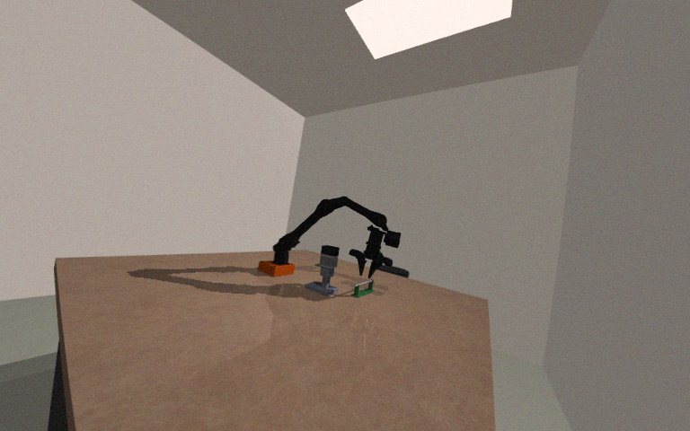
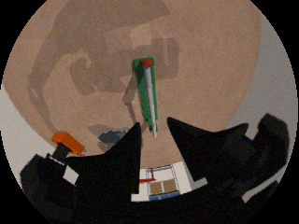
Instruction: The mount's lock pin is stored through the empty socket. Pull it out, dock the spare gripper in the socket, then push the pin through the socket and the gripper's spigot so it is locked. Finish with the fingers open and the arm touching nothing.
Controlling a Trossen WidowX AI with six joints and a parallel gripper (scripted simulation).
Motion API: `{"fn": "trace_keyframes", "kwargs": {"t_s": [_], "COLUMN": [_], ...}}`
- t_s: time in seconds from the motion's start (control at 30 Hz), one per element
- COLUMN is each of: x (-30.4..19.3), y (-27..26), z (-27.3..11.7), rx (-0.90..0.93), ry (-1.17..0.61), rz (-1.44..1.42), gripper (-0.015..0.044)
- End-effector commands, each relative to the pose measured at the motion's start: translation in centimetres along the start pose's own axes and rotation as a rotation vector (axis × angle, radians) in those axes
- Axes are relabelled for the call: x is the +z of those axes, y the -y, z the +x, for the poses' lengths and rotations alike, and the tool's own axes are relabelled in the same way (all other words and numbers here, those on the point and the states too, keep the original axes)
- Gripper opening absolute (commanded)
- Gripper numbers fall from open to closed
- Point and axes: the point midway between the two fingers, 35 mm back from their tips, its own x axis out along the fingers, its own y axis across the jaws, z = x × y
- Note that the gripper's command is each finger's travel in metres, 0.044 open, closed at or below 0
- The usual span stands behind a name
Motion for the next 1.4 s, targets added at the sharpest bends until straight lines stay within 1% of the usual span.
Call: {"fn": "trace_keyframes", "kwargs": {"t_s": [0.0,1.03,1.23,1.37], "x": [0.1,1.3,1.3,1.3], "y": [0.1,0.1,0.1,0.1], "z": [0.6,5.5,5.8,5.8], "rx": [-0.006,-0.006,-0.006,-0.006], "ry": [-0.003,-0.004,-0.004,-0.004], "rz": [-0.006,-0.006,-0.006,-0.006], "gripper": [0.0180,0.0180,0.0180,0.0075]}}
